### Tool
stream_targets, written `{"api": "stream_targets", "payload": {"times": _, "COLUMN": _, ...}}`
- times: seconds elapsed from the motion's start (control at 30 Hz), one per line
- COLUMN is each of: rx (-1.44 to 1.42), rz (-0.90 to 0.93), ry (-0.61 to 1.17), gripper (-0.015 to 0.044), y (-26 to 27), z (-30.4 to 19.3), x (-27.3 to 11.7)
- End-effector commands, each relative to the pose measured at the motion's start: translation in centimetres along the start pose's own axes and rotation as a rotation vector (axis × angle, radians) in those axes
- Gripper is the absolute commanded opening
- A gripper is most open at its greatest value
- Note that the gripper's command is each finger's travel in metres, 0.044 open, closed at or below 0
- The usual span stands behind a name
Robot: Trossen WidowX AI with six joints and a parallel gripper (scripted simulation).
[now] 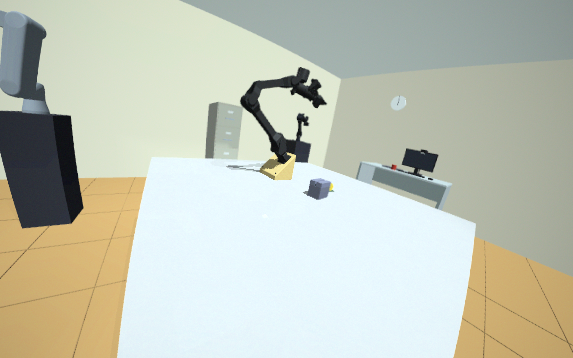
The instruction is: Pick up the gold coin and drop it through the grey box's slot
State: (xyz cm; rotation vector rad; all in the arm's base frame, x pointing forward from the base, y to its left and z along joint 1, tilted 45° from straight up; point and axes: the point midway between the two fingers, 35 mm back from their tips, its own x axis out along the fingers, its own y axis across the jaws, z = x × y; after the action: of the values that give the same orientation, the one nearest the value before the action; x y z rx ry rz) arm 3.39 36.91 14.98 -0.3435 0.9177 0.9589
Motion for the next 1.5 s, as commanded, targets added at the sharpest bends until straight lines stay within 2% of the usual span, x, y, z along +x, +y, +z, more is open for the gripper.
{"api": "stream_targets", "payload": {"times": 0.0, "rx": -0.055, "rz": -0.166, "ry": 0.088, "gripper": 0.0161, "y": -5.0, "z": 0.0, "x": 3.0}}
{"api": "stream_targets", "payload": {"times": 0.2, "rx": -0.183, "rz": -0.405, "ry": 0.322, "gripper": 0.0161, "y": -14.5, "z": -1.7, "x": 7.0}}
{"api": "stream_targets", "payload": {"times": 0.3, "rx": -0.226, "rz": -0.469, "ry": 0.439, "gripper": 0.0161, "y": -18.1, "z": -2.9, "x": 8.0}}
{"api": "stream_targets", "payload": {"times": 0.43, "rx": -0.292, "rz": -0.536, "ry": 0.681, "gripper": 0.0161, "y": -23.9, "z": -5.8, "x": 8.8}}
{"api": "stream_targets", "payload": {"times": 0.57, "rx": -0.349, "rz": -0.535, "ry": 0.954, "gripper": 0.0161, "y": -29.4, "z": -9.5, "x": 8.8}}
{"api": "stream_targets", "payload": {"times": 0.77, "rx": -0.403, "rz": -0.414, "ry": 1.312, "gripper": 0.0161, "y": -35.2, "z": -15.2, "x": 7.5}}
{"api": "stream_targets", "payload": {"times": 0.97, "rx": -0.404, "rz": -0.408, "ry": 1.322, "gripper": 0.0161, "y": -35.4, "z": -15.3, "x": 7.4}}
{"api": "stream_targets", "payload": {"times": 1.1, "rx": -0.404, "rz": -0.409, "ry": 1.323, "gripper": 0.0161, "y": -36.8, "z": -18.2, "x": 8.2}}
{"api": "stream_targets", "payload": {"times": 1.47, "rx": -0.404, "rz": -0.409, "ry": 1.323, "gripper": 0.0161, "y": -37.6, "z": -19.8, "x": 8.6}}
